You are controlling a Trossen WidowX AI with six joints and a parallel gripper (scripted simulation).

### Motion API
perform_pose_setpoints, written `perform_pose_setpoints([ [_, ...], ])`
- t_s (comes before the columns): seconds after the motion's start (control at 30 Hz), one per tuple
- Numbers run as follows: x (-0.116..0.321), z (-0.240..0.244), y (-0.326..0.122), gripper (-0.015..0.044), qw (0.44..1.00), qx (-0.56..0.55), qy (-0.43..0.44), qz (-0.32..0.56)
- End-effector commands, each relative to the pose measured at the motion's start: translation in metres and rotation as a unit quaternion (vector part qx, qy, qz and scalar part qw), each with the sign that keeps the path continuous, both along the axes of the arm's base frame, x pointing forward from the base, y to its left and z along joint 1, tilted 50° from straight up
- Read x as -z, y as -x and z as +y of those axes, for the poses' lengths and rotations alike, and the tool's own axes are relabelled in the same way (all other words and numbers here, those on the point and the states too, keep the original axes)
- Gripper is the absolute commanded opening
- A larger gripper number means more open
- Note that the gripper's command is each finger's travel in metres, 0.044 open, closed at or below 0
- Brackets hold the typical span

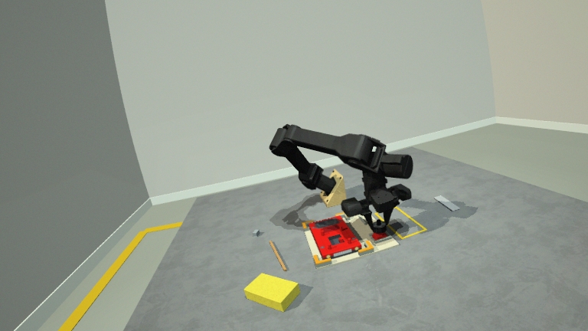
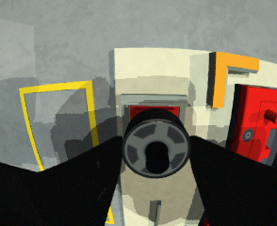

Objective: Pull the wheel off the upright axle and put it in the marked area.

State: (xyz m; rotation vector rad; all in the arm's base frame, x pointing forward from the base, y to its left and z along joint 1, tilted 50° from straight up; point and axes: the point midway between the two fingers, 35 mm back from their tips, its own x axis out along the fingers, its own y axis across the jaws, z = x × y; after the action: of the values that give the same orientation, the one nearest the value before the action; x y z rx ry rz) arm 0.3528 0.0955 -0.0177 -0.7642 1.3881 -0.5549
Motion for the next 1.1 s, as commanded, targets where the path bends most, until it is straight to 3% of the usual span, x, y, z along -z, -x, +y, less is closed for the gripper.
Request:
perform_pose_setpoints([
  [0.0,-0.0005,0.0001,-0.0001,0.0063,1.000,0.001,0.000,0.000],
  [0.1,-0.0010,0.0007,-0.0001,0.0000,1.000,0.001,0.000,0.000],
  [1.07,-0.0070,0.0081,0.0008,0.0000,1.000,0.000,0.000,0.000],
])
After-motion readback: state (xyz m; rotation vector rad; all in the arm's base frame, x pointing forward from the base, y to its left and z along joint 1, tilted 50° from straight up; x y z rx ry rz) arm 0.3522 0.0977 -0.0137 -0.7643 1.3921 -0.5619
